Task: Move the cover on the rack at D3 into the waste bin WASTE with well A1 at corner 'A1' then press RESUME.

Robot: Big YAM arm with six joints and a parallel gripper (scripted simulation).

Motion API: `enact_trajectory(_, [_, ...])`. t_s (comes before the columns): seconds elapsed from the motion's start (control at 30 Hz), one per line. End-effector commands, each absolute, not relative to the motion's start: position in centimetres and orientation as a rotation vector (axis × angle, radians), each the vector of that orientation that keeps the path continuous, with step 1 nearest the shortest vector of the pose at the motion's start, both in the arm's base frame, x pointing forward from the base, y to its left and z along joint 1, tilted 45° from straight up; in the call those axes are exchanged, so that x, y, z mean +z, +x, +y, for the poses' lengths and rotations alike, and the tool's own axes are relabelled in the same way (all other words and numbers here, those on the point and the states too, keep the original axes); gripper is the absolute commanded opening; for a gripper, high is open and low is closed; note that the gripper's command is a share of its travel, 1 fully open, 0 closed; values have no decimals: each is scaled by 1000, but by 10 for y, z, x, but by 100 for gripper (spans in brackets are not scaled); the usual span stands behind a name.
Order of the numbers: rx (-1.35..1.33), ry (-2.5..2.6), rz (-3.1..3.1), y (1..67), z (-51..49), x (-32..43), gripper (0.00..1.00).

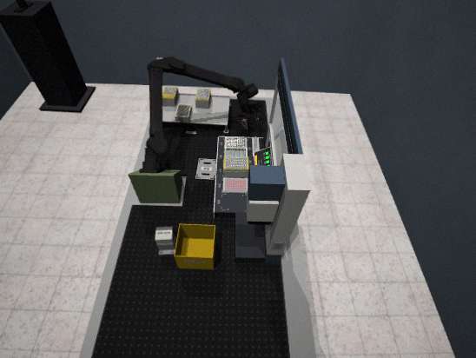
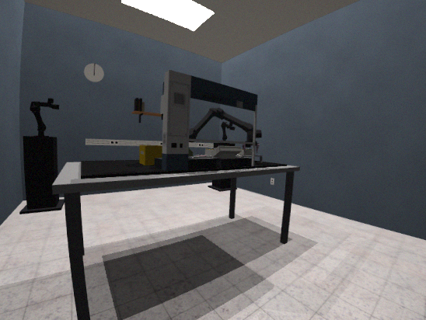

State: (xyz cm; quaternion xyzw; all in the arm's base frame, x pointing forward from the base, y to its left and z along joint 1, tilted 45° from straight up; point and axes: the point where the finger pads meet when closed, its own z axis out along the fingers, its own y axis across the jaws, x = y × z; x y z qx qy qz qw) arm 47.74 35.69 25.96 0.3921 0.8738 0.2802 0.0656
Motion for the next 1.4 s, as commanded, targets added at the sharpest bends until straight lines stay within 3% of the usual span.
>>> enact_trajectory(0.0, [864,1178,2618,481,355,269,100])
enact_trajectory(0.53, [864,1178,2618,481,355,269,100])
enact_trajectory(1.37, [1061,557,2830,420,253,246,100])
